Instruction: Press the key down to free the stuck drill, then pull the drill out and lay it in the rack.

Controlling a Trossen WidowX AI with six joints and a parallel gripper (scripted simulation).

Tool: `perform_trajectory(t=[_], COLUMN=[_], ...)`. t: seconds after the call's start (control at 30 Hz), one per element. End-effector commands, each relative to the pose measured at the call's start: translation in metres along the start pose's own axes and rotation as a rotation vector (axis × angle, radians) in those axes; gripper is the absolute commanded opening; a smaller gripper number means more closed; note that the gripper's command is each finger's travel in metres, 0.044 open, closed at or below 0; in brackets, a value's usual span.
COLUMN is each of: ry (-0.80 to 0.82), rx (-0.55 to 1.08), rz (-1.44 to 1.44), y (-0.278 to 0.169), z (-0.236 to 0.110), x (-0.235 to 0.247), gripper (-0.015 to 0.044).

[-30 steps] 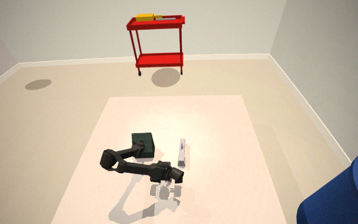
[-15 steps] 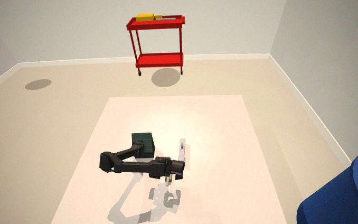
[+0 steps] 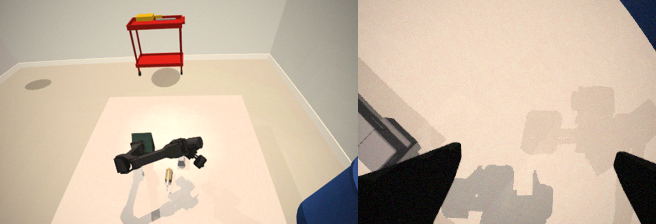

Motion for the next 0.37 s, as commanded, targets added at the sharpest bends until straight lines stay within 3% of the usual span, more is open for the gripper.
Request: perform_trajectory(t=[0.0,0.33], ry=[-0.092,-0.172], rx=[-0.090,-0.416], rz=[0.222,0.681], y=[0.042,0.148], z=[-0.020,-0.097], x=[-0.015,-0.012], gripper=[0.0440,0.0440])
Point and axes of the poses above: the point midway between the two fingers, 35 mm back from their tips, its own z axis out along the fingers, its own x axis across the jaws, y = z × x, the point moved 9 cm from there along -z, back along the fingers, and after that the axes turned 15 degrees about -z, right-handed, at the moved point
